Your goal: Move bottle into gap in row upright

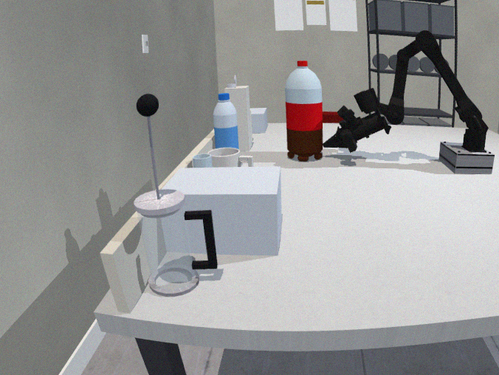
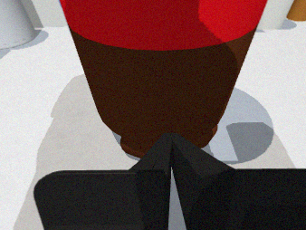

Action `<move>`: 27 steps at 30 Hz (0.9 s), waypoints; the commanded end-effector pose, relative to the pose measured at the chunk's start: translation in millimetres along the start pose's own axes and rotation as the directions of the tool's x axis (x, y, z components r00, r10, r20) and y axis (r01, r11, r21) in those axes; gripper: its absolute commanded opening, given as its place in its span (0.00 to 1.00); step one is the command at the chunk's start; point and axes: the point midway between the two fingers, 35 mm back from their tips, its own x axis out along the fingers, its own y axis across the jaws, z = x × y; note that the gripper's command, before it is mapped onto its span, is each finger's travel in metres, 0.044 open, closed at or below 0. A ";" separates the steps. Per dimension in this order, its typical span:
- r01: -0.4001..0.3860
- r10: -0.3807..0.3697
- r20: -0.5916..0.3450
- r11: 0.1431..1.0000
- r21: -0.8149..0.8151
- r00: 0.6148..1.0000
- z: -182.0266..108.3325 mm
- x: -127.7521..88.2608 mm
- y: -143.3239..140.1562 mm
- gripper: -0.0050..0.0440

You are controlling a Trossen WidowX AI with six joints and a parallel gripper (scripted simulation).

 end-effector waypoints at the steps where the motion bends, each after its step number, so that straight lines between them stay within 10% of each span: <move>1: 0.000 0.000 0.034 1.000 -0.005 0.999 14.3 4.5 1.3 0.00; 27: 0.000 0.000 0.034 1.000 -0.004 0.999 16.8 9.3 1.7 0.00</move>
